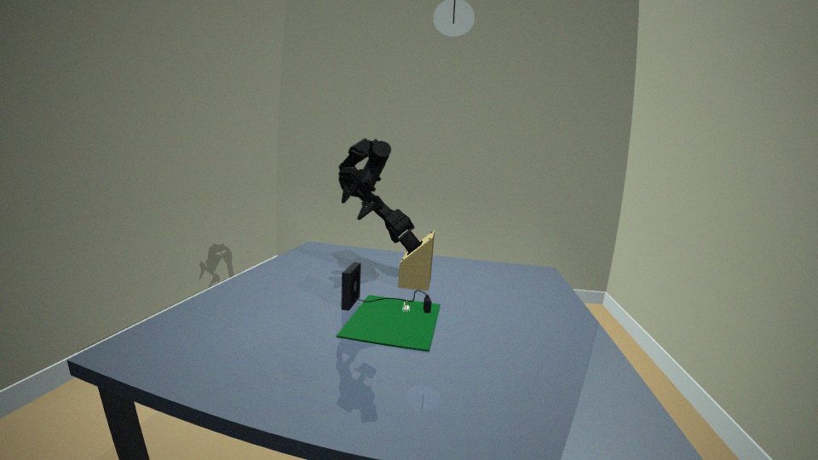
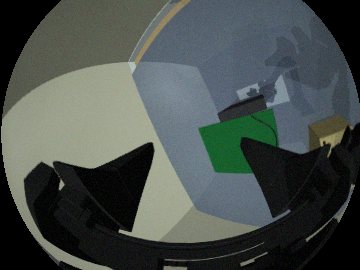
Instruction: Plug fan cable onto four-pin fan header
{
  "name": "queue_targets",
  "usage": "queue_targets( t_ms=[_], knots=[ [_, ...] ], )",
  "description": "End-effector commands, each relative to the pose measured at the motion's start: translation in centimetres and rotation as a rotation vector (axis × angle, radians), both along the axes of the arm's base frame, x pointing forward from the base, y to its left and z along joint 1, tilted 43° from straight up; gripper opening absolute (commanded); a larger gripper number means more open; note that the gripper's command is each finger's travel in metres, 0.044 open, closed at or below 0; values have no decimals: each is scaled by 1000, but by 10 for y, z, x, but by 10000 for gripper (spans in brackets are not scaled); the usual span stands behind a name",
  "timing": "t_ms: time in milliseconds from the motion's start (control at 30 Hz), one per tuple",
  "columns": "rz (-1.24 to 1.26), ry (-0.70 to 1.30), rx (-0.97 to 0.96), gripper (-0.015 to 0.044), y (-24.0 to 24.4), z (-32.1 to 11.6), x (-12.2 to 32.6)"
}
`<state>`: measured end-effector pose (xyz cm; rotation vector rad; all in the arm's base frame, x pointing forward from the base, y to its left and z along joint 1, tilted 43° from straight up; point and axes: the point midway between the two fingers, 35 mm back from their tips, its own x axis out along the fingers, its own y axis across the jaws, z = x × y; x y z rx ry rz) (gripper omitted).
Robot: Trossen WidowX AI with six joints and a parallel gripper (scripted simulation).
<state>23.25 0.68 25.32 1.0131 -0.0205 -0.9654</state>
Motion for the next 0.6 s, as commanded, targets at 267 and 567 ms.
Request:
queue_targets(
  t_ms=[267, 567],
  knots=[
    [417, 929, -365, 440, 60, -115, 41],
    [762, 1456, -538, 440, 84, -187, 43]
  ],
)
